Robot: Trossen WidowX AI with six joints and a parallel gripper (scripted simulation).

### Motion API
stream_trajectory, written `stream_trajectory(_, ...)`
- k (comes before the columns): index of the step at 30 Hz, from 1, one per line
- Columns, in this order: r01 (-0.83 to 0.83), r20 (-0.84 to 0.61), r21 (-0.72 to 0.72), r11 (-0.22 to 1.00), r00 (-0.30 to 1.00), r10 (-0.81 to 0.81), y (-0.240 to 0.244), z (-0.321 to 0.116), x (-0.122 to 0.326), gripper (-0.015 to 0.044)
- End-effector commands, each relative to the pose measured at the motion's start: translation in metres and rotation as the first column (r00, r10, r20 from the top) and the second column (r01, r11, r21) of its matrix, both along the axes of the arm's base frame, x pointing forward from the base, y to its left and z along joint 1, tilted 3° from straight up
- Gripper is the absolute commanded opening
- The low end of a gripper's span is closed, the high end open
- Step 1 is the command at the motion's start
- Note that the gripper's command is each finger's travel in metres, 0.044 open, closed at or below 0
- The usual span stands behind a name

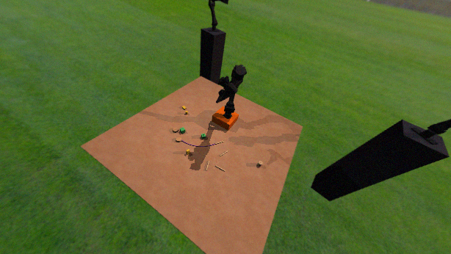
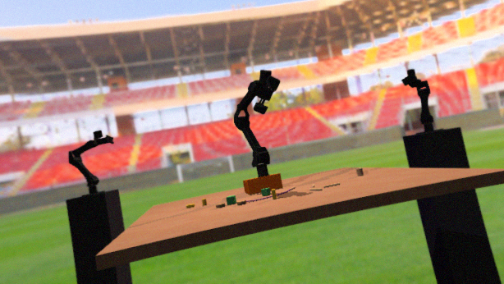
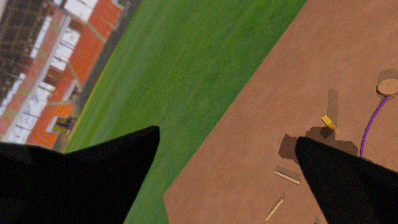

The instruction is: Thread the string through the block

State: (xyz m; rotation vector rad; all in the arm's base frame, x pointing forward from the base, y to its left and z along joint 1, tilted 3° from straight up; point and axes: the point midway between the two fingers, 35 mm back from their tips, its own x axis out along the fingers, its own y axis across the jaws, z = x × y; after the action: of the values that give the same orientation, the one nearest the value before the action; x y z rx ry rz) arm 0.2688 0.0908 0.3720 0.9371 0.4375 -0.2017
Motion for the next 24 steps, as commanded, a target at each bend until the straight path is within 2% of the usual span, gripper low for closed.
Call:
stream_trajectory(1, 0.000, 0.000, 0.000, 1.000, 1.000, 0.000, 0.000, 0.000, 0.000, 0.0426)
stream_trajectory(4, -0.027, -0.024, -0.067, 0.997, 0.999, 0.026, 0.001, -0.008, 0.005, 0.0440)
stream_trajectory(7, -0.172, -0.149, -0.321, 0.931, 0.980, 0.129, 0.001, -0.043, 0.026, 0.0440)
stream_trajectory(10, -0.361, -0.313, -0.513, 0.779, 0.923, 0.221, -0.003, -0.082, 0.043, 0.0440)
stream_trajectory(13, -0.560, -0.491, -0.604, 0.568, 0.822, 0.288, -0.011, -0.122, 0.057, 0.0440)
stream_trajectory(18, -0.769, -0.692, -0.581, 0.268, 0.639, 0.335, -0.024, -0.171, 0.067, 0.0440)
stream_trajectory(24, -0.900, -0.853, -0.431, -0.059, 0.386, 0.351, -0.041, -0.224, 0.068, 0.0440)
